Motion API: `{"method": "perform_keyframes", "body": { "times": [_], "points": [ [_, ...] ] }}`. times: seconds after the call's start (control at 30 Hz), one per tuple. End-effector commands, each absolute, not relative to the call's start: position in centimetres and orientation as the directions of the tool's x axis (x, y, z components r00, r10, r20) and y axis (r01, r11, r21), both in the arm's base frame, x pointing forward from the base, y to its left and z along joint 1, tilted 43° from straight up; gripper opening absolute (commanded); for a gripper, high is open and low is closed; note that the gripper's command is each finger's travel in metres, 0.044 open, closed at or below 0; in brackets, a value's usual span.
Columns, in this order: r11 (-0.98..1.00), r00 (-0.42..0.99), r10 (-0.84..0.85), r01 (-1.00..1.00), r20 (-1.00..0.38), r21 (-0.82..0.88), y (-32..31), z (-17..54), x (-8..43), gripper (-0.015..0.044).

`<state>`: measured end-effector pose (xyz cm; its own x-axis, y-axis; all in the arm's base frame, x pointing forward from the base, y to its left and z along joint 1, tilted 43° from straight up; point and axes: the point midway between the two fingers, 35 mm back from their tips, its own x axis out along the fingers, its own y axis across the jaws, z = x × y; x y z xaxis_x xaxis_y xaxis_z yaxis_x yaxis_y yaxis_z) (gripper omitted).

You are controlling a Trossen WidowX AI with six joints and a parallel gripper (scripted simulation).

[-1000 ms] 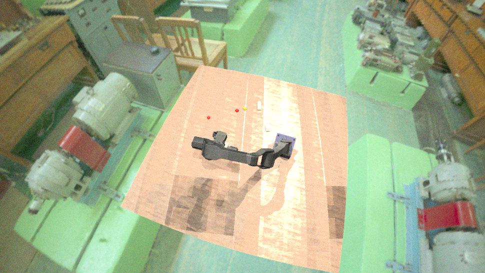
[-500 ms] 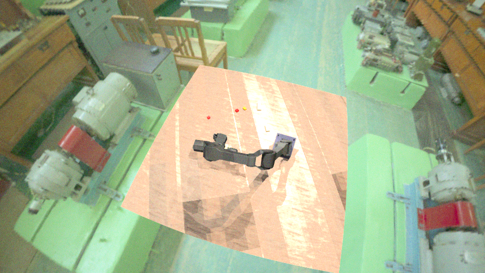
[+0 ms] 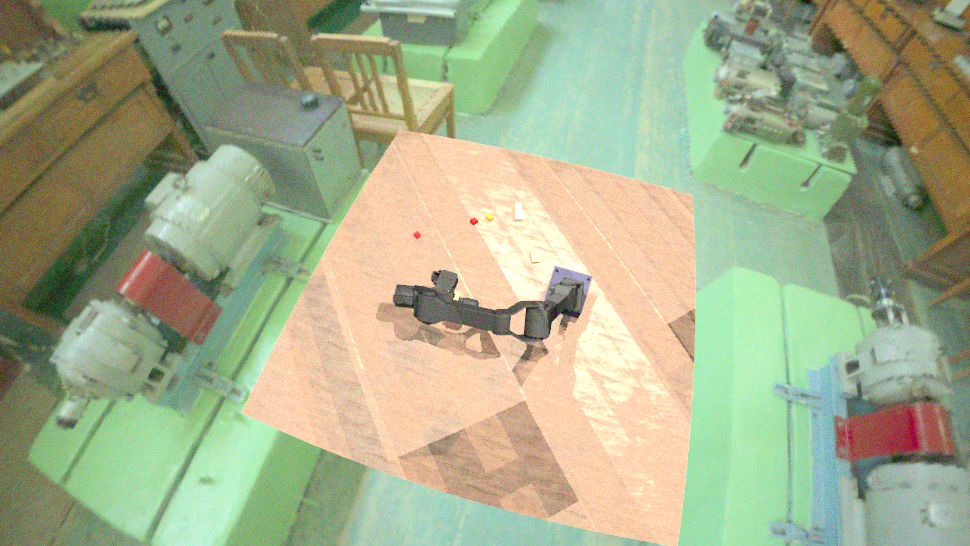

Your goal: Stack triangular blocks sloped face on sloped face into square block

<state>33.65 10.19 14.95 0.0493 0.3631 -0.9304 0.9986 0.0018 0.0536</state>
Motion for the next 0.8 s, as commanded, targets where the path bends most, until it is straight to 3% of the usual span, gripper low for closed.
{"method": "perform_keyframes", "body": {
  "times": [0.0,0.77],
  "points": [
    [0.0,0.047,0.356,0.999,-0.933,0.05,10.64,13.52,33.63,0.0],
    [-0.006,0.058,0.353,0.998,-0.934,0.06,10.93,13.09,33.74,0.0]
  ]
}}
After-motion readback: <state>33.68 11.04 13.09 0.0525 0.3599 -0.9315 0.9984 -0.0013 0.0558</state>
